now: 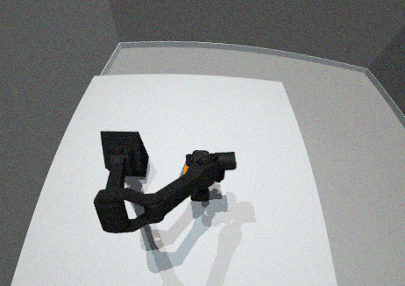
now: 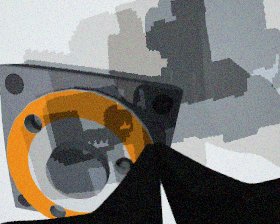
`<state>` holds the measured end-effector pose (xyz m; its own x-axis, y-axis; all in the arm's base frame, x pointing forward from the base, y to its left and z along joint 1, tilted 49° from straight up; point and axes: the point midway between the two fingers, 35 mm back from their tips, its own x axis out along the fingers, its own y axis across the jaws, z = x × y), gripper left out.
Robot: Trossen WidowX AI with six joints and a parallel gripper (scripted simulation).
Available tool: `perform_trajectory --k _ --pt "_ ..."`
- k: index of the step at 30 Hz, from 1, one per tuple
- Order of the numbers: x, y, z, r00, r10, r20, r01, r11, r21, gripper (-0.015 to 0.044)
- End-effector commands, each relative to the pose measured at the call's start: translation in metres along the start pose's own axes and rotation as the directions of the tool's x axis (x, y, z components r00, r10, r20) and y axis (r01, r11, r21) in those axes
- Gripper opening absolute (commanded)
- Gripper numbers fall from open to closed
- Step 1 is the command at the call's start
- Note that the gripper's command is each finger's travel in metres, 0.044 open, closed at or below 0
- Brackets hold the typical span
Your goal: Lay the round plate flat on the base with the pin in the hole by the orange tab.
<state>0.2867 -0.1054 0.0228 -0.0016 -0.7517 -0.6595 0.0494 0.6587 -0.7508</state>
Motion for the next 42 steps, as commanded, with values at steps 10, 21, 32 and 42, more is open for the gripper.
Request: perform_trajectory --k 10,21,32,42 --pt "0.001 0.000 -0.011 1.000 0.000 -0.008 0.000 1.000 -0.008 0.0000" --pt "-0.032 0.001 -0.012 1.000 0.003 -0.008 -0.003 1.000 -0.009 0.0000" --pt "-0.035 0.002 -0.014 1.000 -0.002 -0.011 0.002 1.000 -0.018 0.0000" --pt "-0.035 0.002 -0.014 1.000 -0.002 -0.011 0.002 1.000 -0.018 0.0000"
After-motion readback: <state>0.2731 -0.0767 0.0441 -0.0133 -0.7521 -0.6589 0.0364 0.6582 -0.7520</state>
